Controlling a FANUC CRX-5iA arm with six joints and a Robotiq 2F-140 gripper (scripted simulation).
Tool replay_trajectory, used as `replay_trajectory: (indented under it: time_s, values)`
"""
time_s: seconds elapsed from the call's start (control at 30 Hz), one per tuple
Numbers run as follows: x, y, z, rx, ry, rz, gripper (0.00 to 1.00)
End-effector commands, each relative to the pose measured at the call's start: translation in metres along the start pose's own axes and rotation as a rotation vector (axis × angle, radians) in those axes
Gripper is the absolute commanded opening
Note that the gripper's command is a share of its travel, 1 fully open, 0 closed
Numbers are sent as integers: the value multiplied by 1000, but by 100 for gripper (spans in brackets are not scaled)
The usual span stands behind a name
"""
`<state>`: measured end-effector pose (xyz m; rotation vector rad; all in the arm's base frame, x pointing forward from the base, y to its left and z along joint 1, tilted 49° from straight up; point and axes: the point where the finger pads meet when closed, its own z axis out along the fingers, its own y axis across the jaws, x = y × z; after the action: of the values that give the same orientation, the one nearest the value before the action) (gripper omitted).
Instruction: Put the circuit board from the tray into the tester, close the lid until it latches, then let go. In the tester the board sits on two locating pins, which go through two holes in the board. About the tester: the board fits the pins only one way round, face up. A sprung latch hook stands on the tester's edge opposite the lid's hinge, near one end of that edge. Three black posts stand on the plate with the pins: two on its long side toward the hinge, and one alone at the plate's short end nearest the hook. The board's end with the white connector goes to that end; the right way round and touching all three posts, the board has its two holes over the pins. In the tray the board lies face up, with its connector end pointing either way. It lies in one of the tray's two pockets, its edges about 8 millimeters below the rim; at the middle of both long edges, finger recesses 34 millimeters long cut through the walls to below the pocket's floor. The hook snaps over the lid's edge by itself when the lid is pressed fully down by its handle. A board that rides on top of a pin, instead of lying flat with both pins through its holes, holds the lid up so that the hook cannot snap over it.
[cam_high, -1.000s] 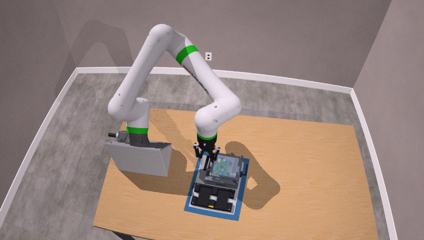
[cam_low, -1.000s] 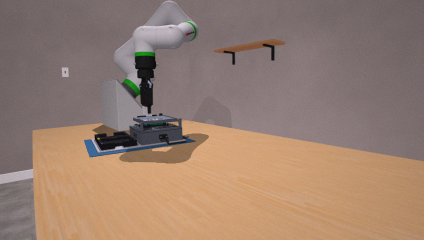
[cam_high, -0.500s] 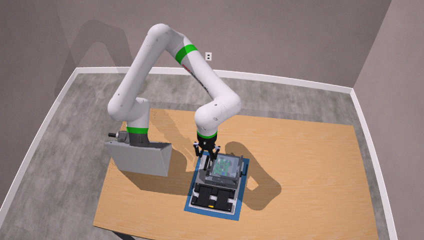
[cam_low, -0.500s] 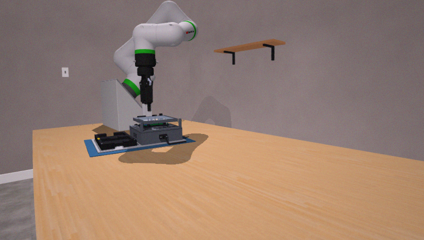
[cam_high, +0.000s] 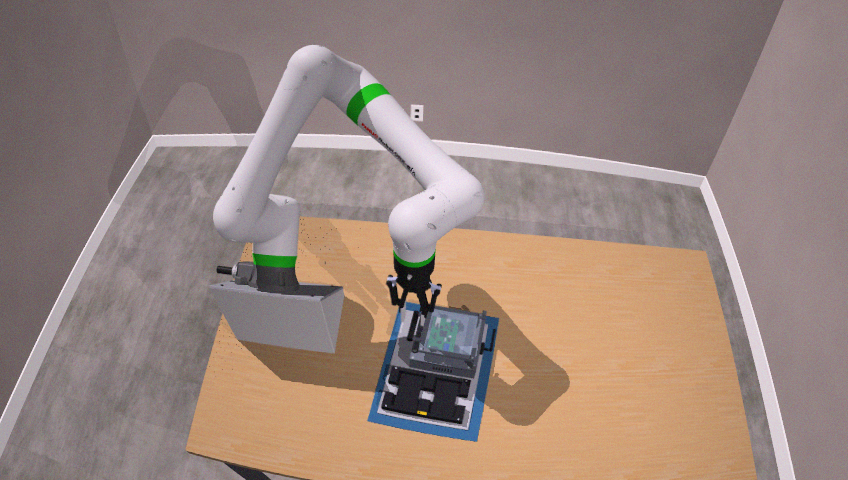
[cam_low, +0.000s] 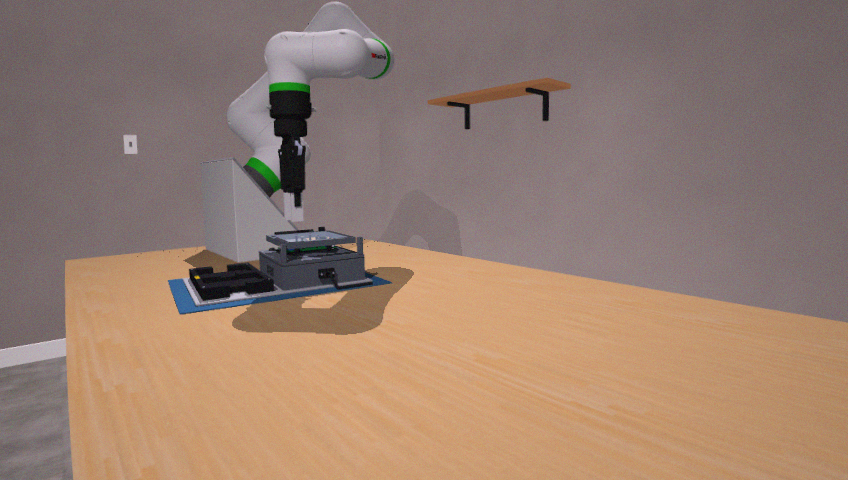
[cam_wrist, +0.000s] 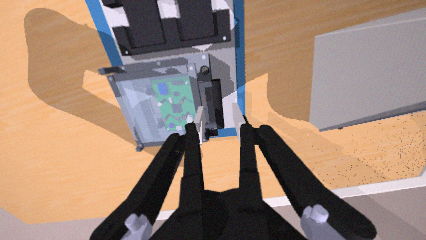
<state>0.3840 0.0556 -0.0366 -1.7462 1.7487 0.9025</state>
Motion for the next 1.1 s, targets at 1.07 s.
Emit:
replay_trajectory:
  time_s: [1.07]
  values:
    - [0,0,-54,0,0,0,30]
